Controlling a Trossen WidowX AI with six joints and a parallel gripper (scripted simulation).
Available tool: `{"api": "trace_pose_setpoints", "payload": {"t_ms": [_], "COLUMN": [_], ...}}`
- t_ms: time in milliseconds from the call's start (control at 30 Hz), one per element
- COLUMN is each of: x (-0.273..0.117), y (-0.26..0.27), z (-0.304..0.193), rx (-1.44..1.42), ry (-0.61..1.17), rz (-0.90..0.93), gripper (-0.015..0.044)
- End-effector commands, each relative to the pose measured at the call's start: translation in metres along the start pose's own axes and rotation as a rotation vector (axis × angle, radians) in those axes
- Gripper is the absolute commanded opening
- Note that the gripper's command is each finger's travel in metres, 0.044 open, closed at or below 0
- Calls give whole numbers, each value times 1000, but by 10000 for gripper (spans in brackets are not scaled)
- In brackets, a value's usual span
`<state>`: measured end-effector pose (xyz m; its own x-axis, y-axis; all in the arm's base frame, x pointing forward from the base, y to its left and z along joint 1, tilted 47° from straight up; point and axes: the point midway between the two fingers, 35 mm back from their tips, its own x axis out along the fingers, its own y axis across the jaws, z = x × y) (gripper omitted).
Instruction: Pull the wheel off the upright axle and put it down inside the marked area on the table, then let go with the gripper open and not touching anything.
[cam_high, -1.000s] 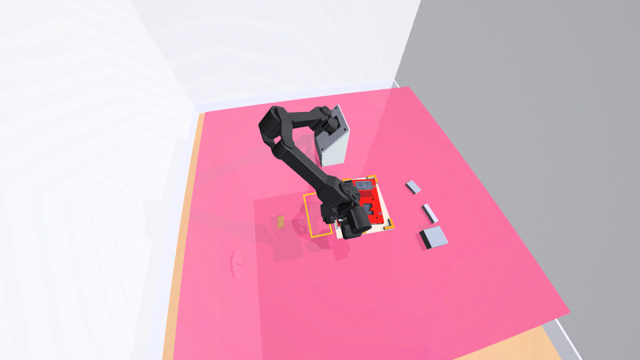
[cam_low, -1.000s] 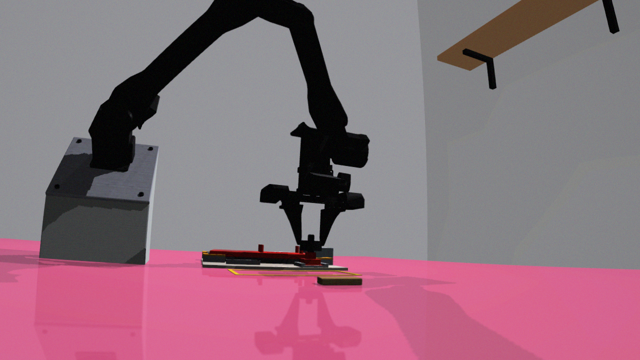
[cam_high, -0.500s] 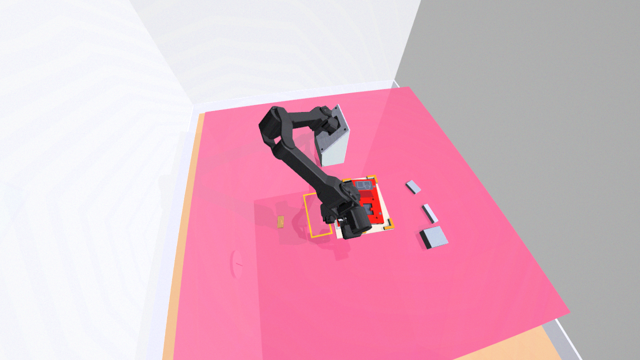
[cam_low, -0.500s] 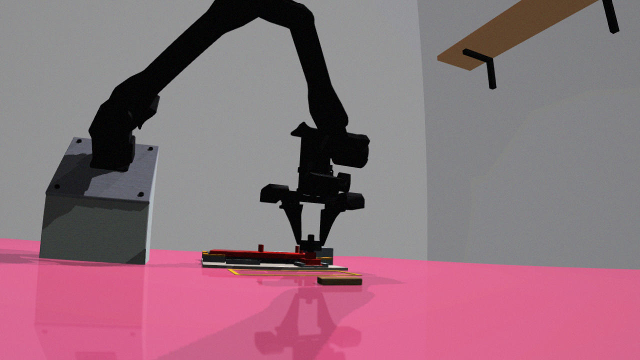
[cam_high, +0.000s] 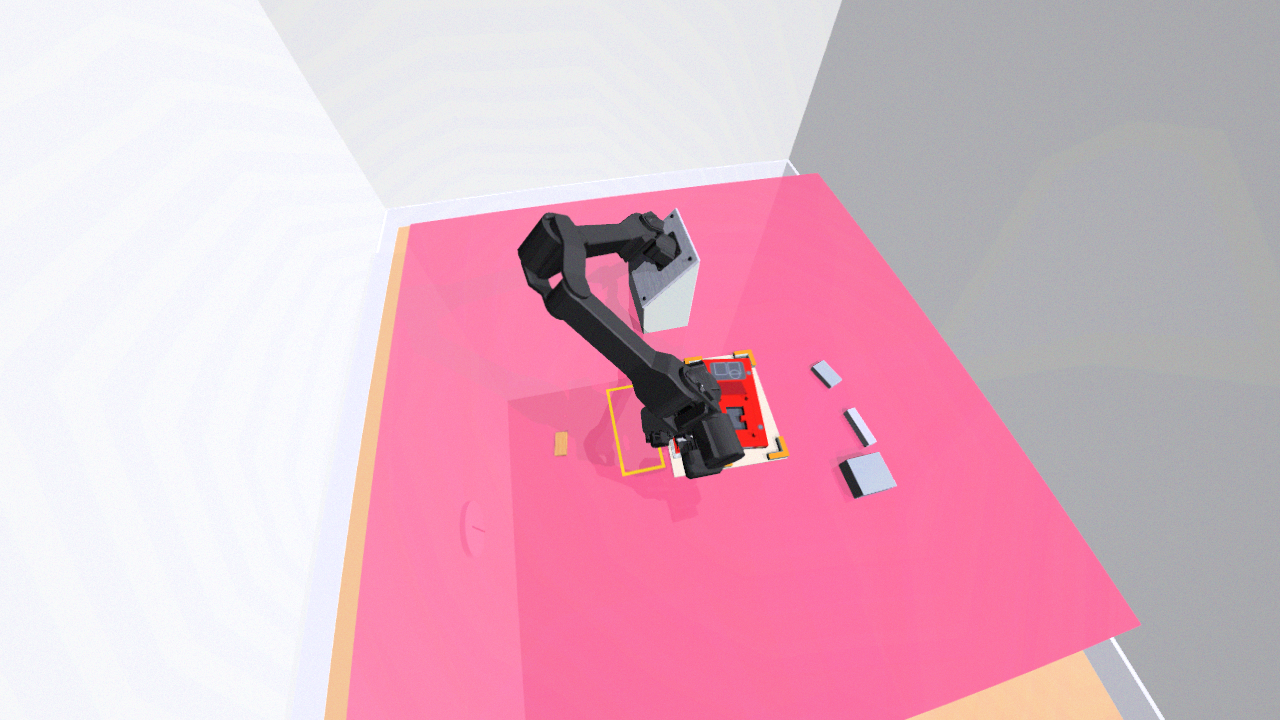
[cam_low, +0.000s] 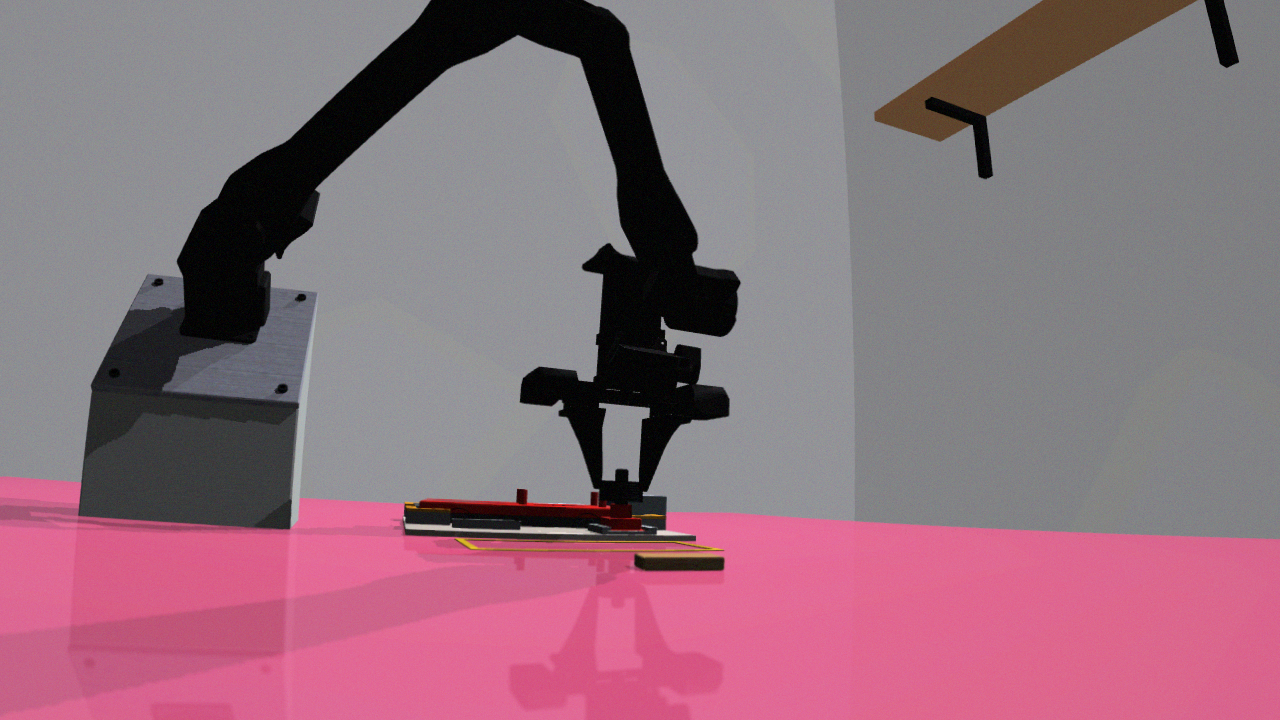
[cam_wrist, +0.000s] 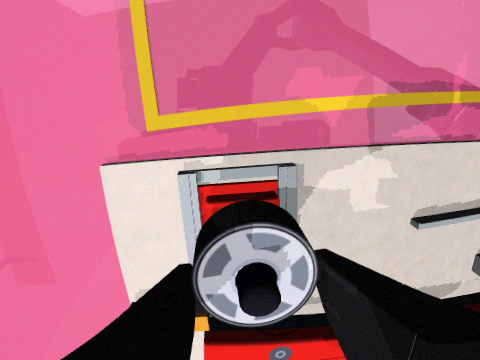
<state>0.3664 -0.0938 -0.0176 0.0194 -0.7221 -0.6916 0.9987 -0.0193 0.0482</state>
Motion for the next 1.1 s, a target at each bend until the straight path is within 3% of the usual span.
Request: {"api": "trace_pose_setpoints", "payload": {"t_ms": [0, 933, 967, 1067], "x": [-17, -27, -5, -18], "y": [0, -1, -1, -1], "z": [-3, -3, 1, 1], "rx": [-31, -32, 8, -32], "ry": [-1, -2, -1, -4], "rz": [17, 18, -6, 19], "gripper": [0, 0, 26, 105]}}
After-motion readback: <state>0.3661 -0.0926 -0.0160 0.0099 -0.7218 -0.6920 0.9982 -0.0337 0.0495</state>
